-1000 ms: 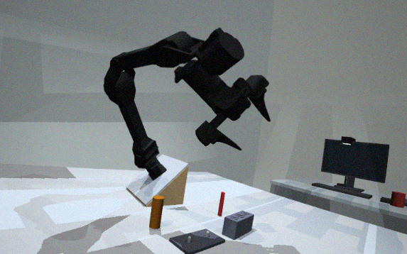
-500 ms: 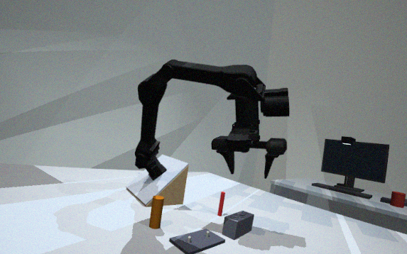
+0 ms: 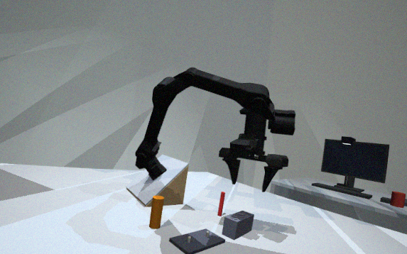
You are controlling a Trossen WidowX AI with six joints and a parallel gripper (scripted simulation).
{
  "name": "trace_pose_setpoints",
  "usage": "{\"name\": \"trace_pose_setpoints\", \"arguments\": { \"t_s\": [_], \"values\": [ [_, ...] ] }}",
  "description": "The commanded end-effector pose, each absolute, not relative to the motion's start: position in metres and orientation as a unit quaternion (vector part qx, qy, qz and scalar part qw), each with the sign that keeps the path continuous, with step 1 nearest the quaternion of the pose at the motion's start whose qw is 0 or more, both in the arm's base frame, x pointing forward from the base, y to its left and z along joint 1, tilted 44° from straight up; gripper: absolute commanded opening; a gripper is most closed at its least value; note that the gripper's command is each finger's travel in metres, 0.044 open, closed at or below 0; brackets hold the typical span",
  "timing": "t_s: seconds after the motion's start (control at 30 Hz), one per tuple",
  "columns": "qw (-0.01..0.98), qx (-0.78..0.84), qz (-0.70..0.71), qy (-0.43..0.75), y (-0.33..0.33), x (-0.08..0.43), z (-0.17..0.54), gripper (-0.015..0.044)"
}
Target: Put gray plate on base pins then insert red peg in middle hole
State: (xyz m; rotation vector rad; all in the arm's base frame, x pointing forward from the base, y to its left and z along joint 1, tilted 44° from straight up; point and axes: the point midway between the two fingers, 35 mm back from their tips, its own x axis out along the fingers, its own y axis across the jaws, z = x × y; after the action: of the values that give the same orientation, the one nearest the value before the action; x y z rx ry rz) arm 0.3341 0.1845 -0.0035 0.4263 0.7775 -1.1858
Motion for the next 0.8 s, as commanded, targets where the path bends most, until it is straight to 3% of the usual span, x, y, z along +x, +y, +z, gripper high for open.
{"name": "trace_pose_setpoints", "arguments": {
  "t_s": [0.0,0.77],
  "values": [
    [0.735,0.187,-0.548,0.352,0.154,0.338,-0.03,0.044],
    [0.735,0.187,-0.548,0.352,0.127,0.341,-0.058,0.044]
  ]
}}
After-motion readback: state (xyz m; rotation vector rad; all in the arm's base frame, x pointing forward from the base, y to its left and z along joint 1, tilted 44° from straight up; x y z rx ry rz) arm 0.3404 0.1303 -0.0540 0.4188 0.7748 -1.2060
